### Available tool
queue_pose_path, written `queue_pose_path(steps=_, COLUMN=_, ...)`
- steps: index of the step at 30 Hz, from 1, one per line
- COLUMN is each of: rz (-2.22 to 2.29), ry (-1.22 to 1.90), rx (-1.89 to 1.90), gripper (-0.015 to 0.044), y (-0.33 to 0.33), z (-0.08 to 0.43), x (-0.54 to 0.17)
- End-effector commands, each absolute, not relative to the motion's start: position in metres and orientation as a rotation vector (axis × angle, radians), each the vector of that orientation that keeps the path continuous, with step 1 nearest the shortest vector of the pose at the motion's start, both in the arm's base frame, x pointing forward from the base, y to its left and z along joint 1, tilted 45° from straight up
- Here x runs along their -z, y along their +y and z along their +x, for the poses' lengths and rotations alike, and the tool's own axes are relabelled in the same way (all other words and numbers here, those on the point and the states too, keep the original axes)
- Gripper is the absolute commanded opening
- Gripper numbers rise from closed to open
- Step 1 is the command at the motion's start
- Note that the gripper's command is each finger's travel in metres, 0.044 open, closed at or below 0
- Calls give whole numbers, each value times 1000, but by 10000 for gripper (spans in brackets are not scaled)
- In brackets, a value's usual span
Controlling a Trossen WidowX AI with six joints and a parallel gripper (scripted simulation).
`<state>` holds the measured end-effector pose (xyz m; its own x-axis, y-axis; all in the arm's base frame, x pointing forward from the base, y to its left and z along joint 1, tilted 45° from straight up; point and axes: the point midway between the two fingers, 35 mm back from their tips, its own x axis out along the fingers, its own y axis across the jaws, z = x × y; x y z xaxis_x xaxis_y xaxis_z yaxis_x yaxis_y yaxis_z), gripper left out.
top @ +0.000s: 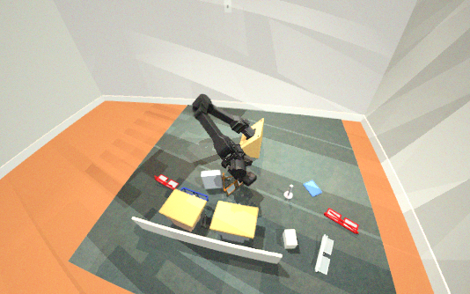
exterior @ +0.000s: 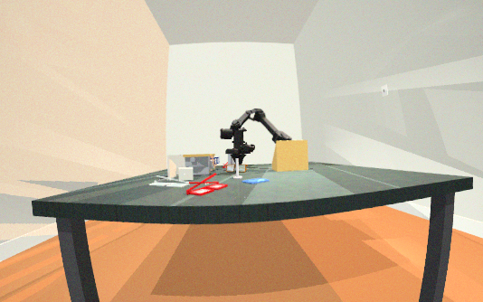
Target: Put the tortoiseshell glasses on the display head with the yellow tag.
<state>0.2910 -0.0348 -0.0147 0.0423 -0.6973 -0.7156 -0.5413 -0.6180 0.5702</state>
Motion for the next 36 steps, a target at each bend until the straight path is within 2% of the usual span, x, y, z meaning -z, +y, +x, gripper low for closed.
queue_pose_path(steps=1, rz=2133, ry=-1292, rx=1635, gripper=120, y=-41, z=287, x=23)
queue_pose_path(steps=22, rz=2132, ry=-1292, rx=1634, gripper=120, y=-47, z=284, x=23)
queue_pose_path(steps=36, rz=2135, ry=-1296, rx=1637, gripper=27, y=-45, z=286, x=24)
